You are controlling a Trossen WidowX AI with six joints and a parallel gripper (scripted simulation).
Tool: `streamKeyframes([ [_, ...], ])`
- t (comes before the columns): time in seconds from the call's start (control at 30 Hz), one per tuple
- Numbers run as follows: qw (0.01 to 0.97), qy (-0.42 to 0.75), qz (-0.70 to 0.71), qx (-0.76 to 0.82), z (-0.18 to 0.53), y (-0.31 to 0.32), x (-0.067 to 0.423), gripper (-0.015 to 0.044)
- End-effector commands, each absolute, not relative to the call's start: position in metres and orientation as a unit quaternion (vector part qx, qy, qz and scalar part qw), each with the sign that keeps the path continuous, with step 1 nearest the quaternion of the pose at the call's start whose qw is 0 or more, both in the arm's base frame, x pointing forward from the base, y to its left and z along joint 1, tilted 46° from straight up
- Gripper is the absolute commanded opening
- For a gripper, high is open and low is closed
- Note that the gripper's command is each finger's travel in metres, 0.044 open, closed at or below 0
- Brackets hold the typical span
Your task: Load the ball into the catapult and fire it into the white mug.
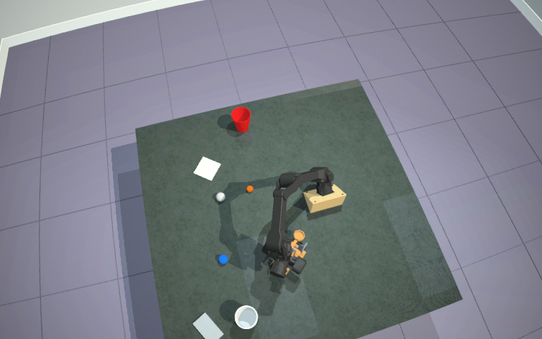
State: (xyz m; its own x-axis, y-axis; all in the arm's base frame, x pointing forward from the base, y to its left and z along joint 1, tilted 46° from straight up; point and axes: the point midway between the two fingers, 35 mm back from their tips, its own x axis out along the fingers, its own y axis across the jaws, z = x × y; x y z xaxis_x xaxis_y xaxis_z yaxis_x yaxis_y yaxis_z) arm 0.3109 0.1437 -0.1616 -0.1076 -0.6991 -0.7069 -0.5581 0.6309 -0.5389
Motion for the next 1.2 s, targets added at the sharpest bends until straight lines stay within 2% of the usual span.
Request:
streamKeyframes([
  [0.0,0.517,0.74,-0.069,-0.424,-0.161,0.145,0.311,0.0315],
  [0.17,0.517,0.74,-0.067,-0.425,-0.141,0.167,0.317,0.044],
  [0.37,0.514,0.742,-0.065,-0.426,-0.093,0.212,0.319,0.044],
  [0.6,0.511,0.74,-0.055,-0.433,-0.102,0.204,0.32,0.044],
  [1.13,0.407,0.707,0.157,-0.557,-0.069,0.234,0.32,0.044],
  [1.17,0.425,0.715,0.125,-0.541,-0.074,0.228,0.322,0.0414],
])
